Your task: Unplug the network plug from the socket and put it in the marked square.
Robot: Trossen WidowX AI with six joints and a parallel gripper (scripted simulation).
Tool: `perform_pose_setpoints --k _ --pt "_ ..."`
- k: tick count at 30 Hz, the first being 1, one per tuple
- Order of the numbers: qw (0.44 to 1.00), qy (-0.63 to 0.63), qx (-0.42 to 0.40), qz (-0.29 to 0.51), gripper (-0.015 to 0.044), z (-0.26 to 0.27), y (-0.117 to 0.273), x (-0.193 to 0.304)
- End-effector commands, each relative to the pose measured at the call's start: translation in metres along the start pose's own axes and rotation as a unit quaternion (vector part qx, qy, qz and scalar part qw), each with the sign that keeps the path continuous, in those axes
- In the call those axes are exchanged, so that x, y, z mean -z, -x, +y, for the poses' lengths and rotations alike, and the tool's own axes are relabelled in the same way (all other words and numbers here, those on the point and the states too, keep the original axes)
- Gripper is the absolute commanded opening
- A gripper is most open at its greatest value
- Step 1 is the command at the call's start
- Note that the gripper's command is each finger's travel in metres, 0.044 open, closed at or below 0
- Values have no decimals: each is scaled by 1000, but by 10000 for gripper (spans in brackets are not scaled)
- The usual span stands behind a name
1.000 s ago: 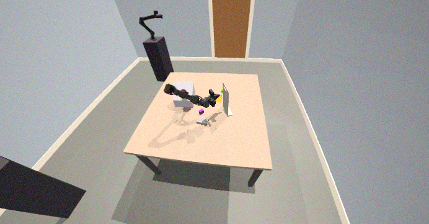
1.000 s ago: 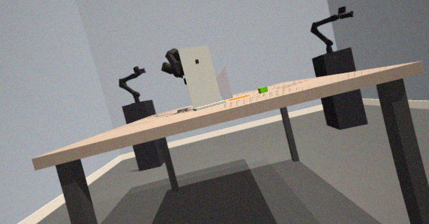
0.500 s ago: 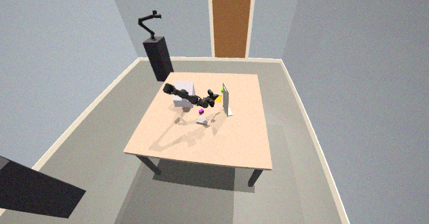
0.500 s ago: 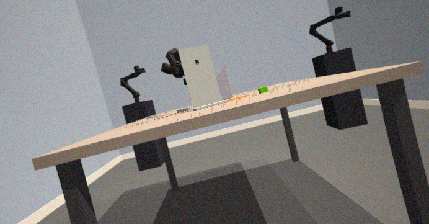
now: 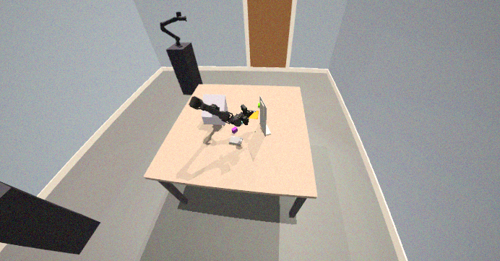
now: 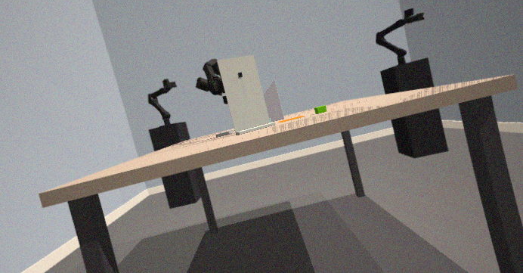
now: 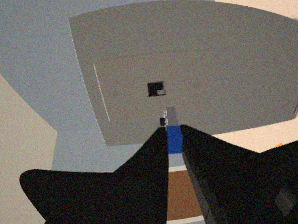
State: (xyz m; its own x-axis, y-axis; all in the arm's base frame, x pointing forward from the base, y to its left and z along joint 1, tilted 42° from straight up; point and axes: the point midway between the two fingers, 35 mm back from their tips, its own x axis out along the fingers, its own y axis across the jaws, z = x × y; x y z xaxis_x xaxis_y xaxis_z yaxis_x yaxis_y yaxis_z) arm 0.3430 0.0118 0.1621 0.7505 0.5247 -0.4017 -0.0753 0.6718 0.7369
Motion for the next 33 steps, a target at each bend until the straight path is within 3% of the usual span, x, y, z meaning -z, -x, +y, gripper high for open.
perform_pose_setpoints --k 1,22,33 --pt "1000 3 -2 1 0 1 3 1" --pt "1000 1 -3 1 0 61 22 9" --pt "998 -44 52 12 0 36 -10 19"
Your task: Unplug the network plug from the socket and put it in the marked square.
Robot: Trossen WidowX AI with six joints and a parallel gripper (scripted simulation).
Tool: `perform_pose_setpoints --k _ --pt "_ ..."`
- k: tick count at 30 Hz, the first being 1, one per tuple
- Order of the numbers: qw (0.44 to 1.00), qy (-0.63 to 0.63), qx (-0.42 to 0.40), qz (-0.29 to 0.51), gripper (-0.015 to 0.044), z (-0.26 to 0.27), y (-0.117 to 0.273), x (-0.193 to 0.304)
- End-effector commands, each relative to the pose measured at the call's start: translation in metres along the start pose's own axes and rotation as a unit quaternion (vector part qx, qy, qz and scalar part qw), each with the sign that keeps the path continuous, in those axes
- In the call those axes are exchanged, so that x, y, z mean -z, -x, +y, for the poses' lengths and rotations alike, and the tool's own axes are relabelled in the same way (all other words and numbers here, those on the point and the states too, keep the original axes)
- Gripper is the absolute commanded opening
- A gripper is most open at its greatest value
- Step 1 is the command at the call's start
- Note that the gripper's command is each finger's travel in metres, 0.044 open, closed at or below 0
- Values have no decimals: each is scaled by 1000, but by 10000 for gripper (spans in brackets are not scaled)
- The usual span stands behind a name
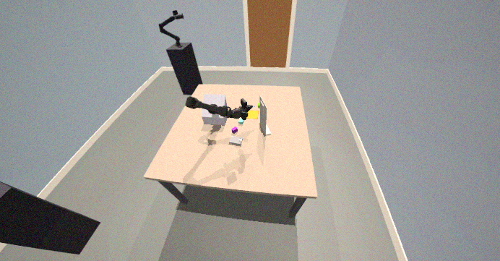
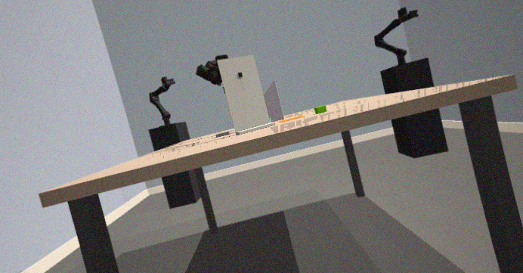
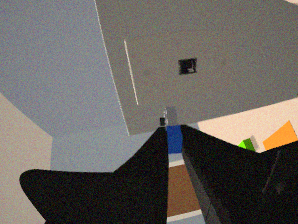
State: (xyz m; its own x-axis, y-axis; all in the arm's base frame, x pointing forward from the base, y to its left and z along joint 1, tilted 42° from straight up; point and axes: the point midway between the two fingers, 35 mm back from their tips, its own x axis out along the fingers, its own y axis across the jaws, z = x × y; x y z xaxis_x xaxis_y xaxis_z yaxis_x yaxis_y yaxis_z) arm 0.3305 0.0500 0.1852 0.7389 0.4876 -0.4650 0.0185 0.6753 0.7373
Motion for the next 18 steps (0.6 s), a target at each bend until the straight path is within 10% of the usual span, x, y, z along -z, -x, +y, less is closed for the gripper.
perform_pose_setpoints --k 1,18 --pt "1000 -18 22 3 0 -9 -13 4" --pt "989 -77 127 9 0 -50 -67 32"
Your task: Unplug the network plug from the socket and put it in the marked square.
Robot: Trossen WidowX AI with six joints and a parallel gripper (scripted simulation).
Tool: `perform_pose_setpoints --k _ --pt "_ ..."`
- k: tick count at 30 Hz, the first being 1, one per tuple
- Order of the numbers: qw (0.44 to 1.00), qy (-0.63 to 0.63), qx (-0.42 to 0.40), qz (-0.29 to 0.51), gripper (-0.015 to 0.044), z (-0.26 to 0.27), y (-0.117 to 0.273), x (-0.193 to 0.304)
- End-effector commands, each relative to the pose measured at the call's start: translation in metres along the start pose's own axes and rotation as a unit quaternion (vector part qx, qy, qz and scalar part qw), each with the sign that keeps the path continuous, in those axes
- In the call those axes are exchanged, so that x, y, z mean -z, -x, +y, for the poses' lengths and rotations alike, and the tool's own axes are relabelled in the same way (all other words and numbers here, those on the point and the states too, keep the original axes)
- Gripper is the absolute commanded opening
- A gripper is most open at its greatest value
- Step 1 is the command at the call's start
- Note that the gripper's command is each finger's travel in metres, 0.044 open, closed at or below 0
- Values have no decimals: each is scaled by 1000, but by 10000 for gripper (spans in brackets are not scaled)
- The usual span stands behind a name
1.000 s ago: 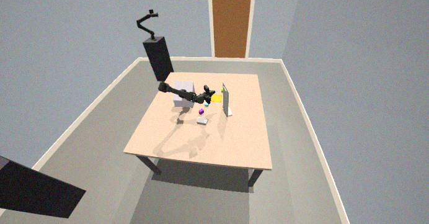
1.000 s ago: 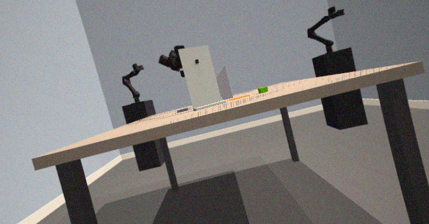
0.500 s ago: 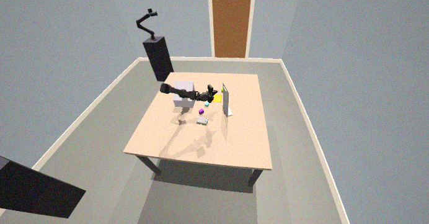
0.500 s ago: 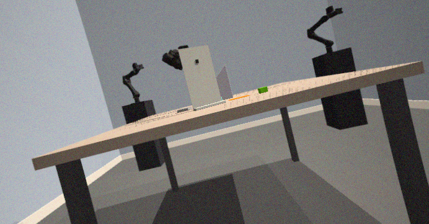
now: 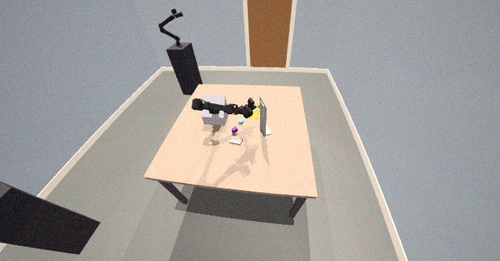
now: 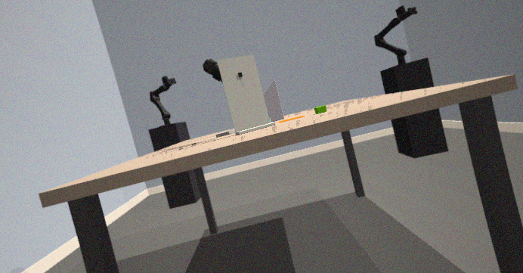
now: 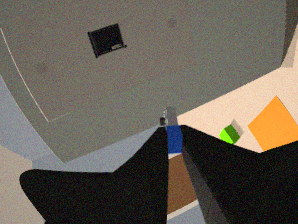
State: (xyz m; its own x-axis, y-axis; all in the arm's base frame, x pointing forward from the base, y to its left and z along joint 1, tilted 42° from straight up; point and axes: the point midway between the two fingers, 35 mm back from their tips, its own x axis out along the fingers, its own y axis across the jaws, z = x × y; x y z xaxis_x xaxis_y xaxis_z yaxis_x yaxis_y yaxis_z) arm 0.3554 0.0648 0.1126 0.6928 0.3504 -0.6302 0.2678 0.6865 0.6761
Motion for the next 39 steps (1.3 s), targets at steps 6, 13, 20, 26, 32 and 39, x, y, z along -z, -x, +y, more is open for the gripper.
perform_pose_setpoints --k 6,13,20,26,32,39 --pt "998 -26 54 1 0 -17 -28 19" --pt "995 -39 97 -4 0 -31 -48 35" --pt "989 -47 137 -18 0 -46 -65 49" --pt "984 -51 170 -33 0 -59 -78 62" --pt "977 -52 200 -52 0 -72 -88 75" --pt "968 -50 232 -77 0 -87 -97 89"
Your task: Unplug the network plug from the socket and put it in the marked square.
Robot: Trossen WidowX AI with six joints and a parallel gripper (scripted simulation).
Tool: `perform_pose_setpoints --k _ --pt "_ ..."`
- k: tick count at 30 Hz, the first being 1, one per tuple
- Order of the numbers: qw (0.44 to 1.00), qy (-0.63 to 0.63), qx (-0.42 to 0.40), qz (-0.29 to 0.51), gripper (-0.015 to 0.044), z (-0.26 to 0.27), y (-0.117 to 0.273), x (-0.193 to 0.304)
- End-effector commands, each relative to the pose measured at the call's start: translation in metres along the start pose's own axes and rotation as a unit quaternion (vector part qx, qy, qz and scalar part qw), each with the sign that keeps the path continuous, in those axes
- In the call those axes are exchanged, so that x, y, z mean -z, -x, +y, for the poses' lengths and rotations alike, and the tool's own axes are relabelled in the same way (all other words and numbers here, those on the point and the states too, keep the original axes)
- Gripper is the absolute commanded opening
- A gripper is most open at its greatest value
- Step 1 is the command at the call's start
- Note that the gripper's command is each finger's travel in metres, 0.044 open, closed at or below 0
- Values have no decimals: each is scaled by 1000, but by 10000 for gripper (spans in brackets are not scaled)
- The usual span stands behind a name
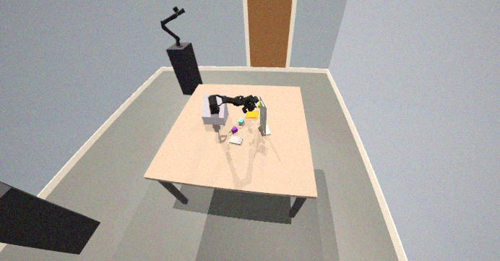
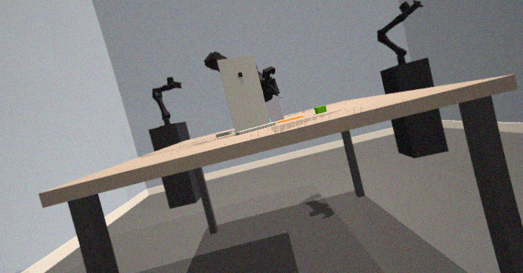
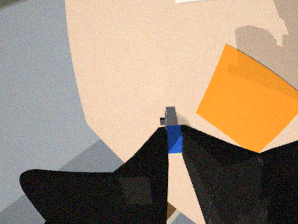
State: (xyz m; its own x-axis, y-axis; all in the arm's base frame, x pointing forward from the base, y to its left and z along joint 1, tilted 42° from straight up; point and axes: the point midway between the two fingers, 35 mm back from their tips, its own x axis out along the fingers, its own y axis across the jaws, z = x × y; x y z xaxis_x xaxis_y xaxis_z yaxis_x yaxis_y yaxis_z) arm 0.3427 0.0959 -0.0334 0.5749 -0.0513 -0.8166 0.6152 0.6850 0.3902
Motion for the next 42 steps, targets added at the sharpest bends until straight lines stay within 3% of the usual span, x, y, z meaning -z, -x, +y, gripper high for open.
perform_pose_setpoints --k 1,23,42 --pt "1000 -2 16 -16 0 -7 -7 7" --pt "989 8 79 -125 0 -47 -31 46" --pt "989 8 80 -125 0 -62 -48 42"
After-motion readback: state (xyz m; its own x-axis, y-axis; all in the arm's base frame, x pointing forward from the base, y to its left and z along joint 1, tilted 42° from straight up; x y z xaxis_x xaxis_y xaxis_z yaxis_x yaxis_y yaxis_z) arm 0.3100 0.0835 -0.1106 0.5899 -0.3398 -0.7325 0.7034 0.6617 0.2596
